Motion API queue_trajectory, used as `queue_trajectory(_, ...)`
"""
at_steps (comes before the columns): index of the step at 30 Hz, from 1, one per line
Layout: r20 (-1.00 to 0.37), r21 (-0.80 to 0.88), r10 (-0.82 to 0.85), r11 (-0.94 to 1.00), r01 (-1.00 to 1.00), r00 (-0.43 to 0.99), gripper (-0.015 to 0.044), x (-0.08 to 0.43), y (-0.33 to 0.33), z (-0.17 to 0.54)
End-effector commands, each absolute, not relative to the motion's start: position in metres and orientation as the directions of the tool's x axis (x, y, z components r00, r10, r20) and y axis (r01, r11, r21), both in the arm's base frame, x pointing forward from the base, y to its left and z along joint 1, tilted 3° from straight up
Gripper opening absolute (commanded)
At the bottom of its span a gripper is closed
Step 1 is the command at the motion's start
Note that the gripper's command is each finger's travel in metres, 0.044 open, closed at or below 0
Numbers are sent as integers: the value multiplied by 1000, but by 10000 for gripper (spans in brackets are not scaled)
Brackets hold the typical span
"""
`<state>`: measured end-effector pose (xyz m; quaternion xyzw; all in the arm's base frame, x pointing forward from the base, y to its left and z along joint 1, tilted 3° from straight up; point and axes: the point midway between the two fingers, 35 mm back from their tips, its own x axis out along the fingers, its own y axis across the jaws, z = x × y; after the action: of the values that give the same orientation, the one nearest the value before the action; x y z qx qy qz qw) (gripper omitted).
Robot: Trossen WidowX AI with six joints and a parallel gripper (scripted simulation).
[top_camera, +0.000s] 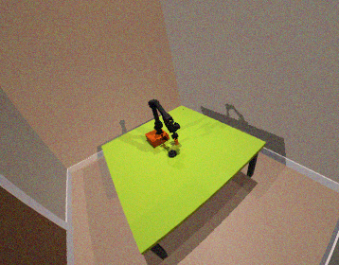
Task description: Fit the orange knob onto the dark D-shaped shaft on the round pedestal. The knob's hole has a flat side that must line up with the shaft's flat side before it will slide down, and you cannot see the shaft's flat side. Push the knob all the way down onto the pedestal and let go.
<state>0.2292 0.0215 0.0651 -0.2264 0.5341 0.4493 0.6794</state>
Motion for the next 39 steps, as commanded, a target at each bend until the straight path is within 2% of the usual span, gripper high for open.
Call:
queue_trajectory(1, -998, -6, 53, 548, -837, 42, 440, 236, 12, 100)
queue_trajectory(12, -998, -6, 53, 548, -837, 42, 440, 236, 12, 100)
queue_trajectory(14, -998, -2, 53, 599, -801, 42, 440, 235, 12, 100)
queue_trajectory(20, -998, 34, 53, 933, -358, 42, 440, 234, 13, 97)
queue_trajectory(25, -998, 55, 53, 997, 50, 42, 440, 234, 13, 96)
queue_trajectory(39, -998, 56, 53, 996, 65, 42, 440, 235, 13, 96)
